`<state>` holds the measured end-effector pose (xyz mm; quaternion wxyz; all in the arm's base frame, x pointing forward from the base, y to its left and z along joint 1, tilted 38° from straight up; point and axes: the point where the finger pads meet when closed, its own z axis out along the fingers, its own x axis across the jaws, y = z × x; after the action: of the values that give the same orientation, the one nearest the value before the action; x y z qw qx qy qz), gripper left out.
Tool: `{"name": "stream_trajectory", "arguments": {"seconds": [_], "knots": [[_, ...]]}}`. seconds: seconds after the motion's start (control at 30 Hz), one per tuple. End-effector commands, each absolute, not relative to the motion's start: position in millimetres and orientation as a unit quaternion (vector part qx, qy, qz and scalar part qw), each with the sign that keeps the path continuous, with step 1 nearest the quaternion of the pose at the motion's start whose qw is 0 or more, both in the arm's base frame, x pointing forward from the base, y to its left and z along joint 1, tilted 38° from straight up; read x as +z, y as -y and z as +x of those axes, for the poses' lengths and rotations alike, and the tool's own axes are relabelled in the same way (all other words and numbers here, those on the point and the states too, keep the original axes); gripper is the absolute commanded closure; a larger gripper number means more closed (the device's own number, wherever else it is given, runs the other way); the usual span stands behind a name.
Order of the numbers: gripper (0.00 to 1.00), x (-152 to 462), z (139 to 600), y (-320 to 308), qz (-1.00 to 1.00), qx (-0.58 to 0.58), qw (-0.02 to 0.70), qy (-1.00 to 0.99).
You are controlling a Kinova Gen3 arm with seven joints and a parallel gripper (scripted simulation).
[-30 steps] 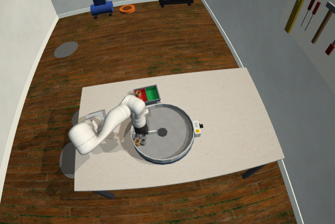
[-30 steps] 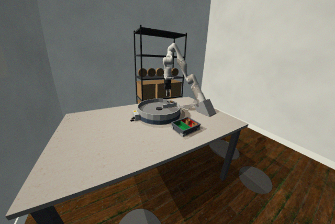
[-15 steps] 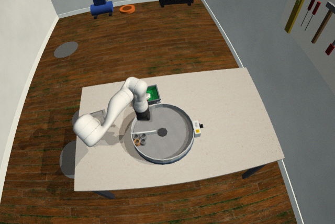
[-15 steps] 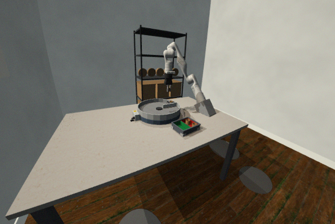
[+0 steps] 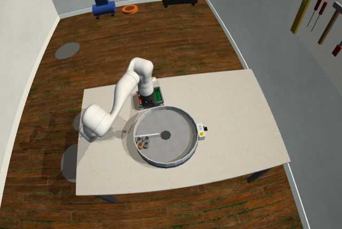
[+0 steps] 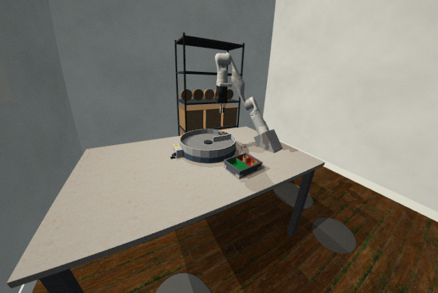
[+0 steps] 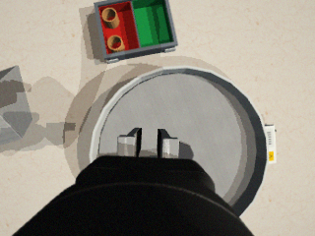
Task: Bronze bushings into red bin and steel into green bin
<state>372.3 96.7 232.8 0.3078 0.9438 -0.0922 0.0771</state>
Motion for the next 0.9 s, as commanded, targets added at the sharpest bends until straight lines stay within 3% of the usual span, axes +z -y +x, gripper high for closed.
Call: {"name": "stream_trajectory", "arguments": {"seconds": [0.0, 0.13, 0.3, 0.47, 0.87], "knots": [[0.55, 232, 374, -119, 0.943, 0.072, 0.311, 0.090], [0.55, 241, 385, -162, 0.943, 0.072, 0.311, 0.090], [0.55, 241, 385, -162, 0.943, 0.072, 0.311, 0.090], [0.55, 251, 399, -216, 0.943, 0.072, 0.311, 0.090], [0.55, 251, 399, -216, 0.943, 0.072, 0.311, 0.090]]}}
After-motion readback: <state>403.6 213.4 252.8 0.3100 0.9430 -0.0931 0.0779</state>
